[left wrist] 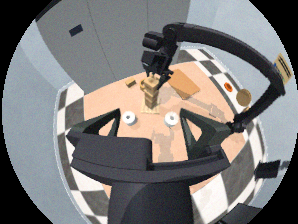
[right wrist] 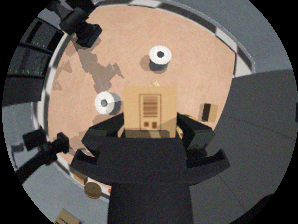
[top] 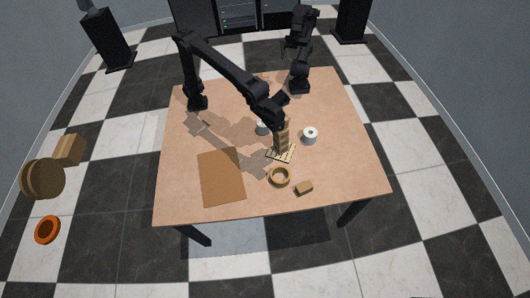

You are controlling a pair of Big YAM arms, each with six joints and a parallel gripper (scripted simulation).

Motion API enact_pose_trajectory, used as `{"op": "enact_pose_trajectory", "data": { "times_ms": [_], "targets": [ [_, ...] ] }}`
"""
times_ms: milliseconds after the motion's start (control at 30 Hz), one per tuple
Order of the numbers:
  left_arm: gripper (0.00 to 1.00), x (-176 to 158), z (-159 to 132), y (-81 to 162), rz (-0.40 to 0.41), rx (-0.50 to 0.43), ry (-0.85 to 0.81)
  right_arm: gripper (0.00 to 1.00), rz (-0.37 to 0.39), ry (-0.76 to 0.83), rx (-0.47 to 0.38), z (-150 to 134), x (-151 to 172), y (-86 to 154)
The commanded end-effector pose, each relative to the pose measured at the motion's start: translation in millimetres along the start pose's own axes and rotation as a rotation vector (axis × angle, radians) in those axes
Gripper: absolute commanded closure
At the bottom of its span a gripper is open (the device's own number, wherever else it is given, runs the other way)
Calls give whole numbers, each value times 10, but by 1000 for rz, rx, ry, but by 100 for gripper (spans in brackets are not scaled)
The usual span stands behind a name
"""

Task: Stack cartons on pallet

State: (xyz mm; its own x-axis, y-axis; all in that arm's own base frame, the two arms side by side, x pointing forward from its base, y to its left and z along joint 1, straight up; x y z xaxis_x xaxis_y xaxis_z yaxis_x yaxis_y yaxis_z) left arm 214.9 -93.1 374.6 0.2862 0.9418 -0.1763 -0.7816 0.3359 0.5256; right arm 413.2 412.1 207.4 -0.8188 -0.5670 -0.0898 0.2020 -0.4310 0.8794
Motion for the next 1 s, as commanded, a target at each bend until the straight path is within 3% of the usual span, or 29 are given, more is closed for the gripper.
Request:
{"op": "enact_pose_trajectory", "data": {
  "times_ms": [0, 467, 567, 933, 967],
  "targets": [
    [0, -12, 97, 58, -3, -15, 1, 50, -29, 24, -5, 87, -55, 40],
    [0, -12, 97, 58, -3, -15, 1, 50, -4, 12, -3, -4, -12, -127],
    [0, -12, 97, 58, -3, -15, 1, 50, -23, 22, -4, 39, -51, -51],
    [0, -12, 97, 58, -3, -15, 1, 50, 0, 9, -2, -46, -8, -207],
    [0, -12, 97, 58, -3, -15, 1, 50, -15, 17, -4, -8, -48, -141]
  ]
}}
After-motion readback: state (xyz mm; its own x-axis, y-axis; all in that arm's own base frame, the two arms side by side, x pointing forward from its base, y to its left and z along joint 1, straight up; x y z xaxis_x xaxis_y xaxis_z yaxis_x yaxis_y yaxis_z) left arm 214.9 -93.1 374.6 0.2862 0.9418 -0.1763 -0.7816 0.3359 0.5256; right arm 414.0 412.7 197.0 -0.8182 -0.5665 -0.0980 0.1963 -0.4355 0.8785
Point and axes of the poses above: on each arm, the point where the finger pads meet when closed, its own y axis back along the fingers, its own x axis across the jaws, z = x × y, the point moved 3 cm from there along y, back along the fingers, and after that the axes turned 12 degrees about y, right-handed, at the moved point
